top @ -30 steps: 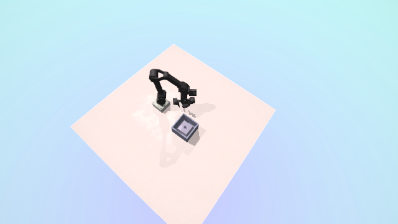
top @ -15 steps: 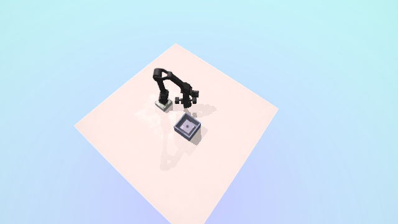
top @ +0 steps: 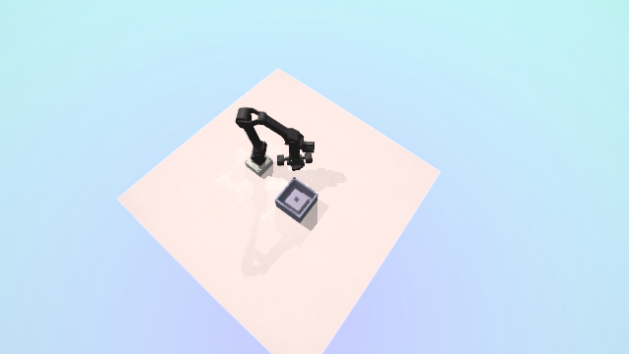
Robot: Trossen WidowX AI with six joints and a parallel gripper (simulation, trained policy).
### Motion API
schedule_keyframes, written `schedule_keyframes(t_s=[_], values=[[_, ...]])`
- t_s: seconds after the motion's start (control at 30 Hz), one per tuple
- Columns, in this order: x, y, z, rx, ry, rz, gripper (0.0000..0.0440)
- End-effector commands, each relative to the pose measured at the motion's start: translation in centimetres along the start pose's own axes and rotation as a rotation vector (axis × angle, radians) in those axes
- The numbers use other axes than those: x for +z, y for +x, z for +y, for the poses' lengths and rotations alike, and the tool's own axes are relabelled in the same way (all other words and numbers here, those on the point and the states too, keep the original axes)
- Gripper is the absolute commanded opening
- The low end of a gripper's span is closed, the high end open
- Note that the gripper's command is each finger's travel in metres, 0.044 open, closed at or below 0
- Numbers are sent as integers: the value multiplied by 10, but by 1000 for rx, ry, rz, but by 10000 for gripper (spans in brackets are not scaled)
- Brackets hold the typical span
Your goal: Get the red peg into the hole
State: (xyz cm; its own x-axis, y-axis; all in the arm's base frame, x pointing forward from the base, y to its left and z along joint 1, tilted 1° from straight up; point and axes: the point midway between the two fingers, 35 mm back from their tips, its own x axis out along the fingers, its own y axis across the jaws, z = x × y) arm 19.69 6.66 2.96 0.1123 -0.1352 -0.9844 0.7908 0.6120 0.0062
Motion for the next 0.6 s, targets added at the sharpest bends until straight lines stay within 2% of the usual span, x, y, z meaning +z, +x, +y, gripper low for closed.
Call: schedule_keyframes(t_s=[0.0,0.57], values=[[14,-12,3,16,-24,-45,0],[70,-57,13,40,-58,-157,0]])
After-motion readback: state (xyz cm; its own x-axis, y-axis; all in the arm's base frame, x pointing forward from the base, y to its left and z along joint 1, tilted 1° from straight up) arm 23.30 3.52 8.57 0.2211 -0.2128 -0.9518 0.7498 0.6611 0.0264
